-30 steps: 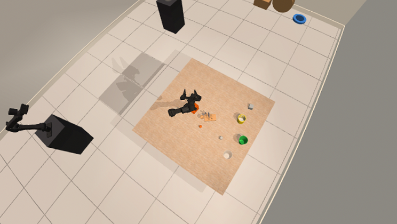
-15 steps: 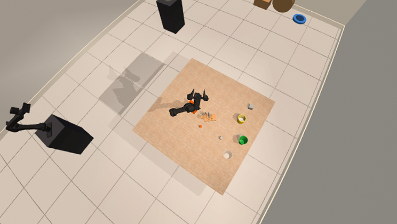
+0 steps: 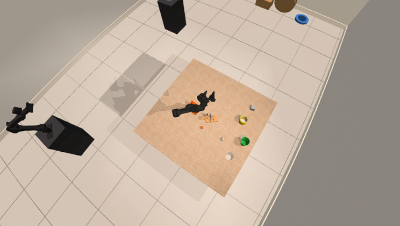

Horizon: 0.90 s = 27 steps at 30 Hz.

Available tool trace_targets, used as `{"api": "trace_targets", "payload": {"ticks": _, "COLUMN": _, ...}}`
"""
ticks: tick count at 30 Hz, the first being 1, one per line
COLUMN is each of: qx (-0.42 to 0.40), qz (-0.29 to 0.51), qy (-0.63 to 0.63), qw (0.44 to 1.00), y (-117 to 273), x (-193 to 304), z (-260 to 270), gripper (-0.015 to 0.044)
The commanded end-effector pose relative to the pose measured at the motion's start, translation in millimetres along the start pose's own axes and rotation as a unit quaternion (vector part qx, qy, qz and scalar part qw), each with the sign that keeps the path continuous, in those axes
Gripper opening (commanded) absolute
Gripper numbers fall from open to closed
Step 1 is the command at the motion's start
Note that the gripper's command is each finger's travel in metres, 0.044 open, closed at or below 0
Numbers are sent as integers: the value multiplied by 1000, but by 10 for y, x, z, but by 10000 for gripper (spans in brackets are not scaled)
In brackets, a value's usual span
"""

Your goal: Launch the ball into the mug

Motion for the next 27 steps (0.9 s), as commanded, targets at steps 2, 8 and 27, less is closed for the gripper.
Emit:
{"api": "trace_targets", "payload": {"ticks": 2, "qx": -43, "qz": 16, "qy": -67, "qw": 997, "y": -38, "x": 58, "z": 256, "gripper": 440}}
{"api": "trace_targets", "payload": {"ticks": 8, "qx": -98, "qz": 39, "qy": -150, "qw": 983, "y": -37, "x": 91, "z": 573, "gripper": 440}}
{"api": "trace_targets", "payload": {"ticks": 27, "qx": -267, "qz": 142, "qy": -380, "qw": 874, "y": 170, "x": 58, "z": 1582, "gripper": 440}}
Point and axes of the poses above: the point midway between the two fingers, 35 mm back from their tips, its own y axis back along the fingers, its own z axis across the jaws, x = y × z, the point moved 1 cm from there along y, back along the fingers, and after that the axes turned 8 degrees about y, right-handed, at the moved point
